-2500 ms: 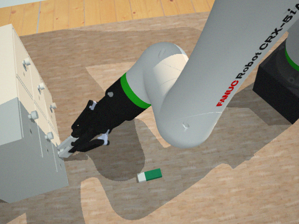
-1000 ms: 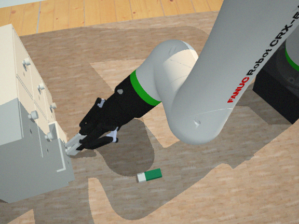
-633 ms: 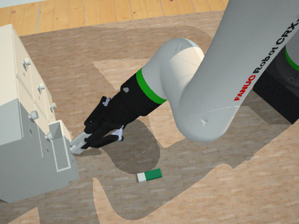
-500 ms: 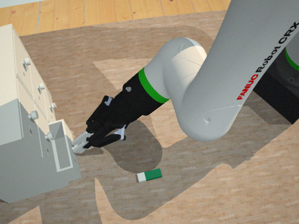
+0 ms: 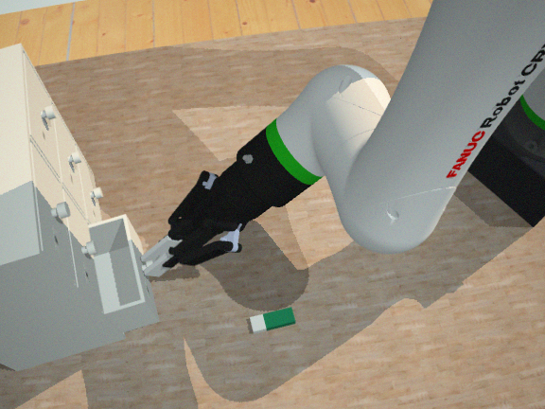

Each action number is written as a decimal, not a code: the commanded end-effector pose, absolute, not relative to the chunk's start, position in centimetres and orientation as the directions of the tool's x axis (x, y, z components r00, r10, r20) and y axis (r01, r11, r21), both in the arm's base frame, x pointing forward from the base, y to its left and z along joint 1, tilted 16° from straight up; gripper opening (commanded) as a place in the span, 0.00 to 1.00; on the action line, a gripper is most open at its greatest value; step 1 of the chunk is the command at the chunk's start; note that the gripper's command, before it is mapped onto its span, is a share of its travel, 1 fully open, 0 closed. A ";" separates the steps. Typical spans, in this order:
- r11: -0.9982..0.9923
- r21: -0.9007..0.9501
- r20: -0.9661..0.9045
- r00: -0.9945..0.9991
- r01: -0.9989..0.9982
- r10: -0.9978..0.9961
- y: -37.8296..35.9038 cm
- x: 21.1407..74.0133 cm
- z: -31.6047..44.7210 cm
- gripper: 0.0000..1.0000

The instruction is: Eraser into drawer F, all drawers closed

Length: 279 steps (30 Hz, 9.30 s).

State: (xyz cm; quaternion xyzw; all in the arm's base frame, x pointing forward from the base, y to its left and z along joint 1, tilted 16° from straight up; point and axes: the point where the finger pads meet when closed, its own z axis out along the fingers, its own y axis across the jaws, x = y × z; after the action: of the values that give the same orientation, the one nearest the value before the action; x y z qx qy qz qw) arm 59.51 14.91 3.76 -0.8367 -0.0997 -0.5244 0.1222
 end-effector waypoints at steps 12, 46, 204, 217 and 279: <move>-0.950 -0.100 0.902 0.430 0.295 0.039 14.7 58.7 3.5 0.08; -0.950 -0.100 0.902 0.430 0.295 0.039 14.6 58.5 3.5 0.18; -0.968 -0.119 0.250 0.950 0.223 0.188 22.9 43.1 5.0 0.23; -0.968 -0.119 0.250 0.950 0.223 0.188 22.9 43.1 5.0 0.23; -0.968 -0.119 0.250 0.950 0.223 0.188 23.8 44.3 0.0 0.23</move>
State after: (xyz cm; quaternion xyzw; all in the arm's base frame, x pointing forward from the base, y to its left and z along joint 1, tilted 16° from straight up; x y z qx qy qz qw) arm 44.27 23.75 -0.03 -0.9847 -0.1044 -0.1189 0.0731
